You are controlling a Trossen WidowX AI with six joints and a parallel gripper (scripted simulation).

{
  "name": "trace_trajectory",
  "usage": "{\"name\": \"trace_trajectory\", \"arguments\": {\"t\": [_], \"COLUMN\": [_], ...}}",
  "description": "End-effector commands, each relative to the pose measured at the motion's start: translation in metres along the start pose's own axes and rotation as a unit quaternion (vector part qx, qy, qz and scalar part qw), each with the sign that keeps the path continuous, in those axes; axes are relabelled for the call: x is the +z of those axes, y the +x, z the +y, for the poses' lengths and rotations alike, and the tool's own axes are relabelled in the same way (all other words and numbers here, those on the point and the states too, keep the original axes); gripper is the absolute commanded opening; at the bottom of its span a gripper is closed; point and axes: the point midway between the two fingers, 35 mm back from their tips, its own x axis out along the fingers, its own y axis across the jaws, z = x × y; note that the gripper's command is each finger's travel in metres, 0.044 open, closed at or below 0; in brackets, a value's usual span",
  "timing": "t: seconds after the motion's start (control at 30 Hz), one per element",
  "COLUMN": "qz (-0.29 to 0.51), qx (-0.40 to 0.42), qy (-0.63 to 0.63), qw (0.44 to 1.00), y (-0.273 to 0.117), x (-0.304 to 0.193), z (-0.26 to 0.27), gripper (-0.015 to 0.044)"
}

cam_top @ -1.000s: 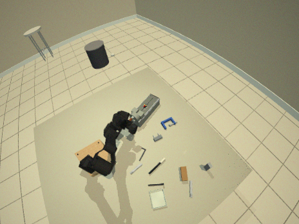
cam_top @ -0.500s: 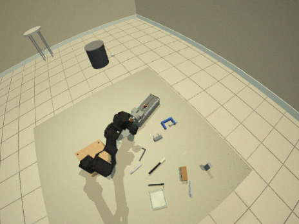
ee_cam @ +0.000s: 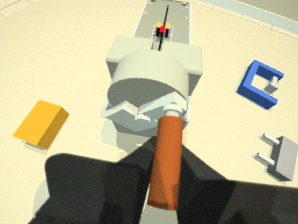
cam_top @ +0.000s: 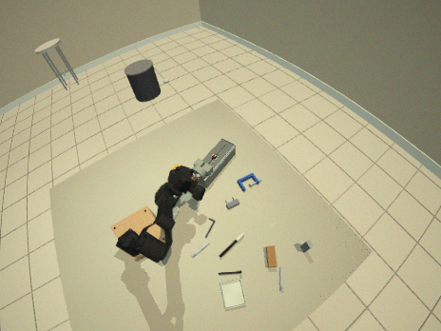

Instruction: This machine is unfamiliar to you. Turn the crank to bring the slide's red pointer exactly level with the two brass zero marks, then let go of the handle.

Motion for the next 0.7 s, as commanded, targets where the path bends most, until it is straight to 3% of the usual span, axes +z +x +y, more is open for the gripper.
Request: {"name": "trace_trajectory", "arguments": {"t": [0.0, 0.67], "qz": [0.005, 0.005], "qx": [-0.006, -0.007], "qy": [0.006, 0.005], "qw": [1.0, 1.0], "y": [0.005, 0.02], "x": [-0.005, -0.021], "z": [-0.007, -0.011], "gripper": [0.0, 0.0]}}
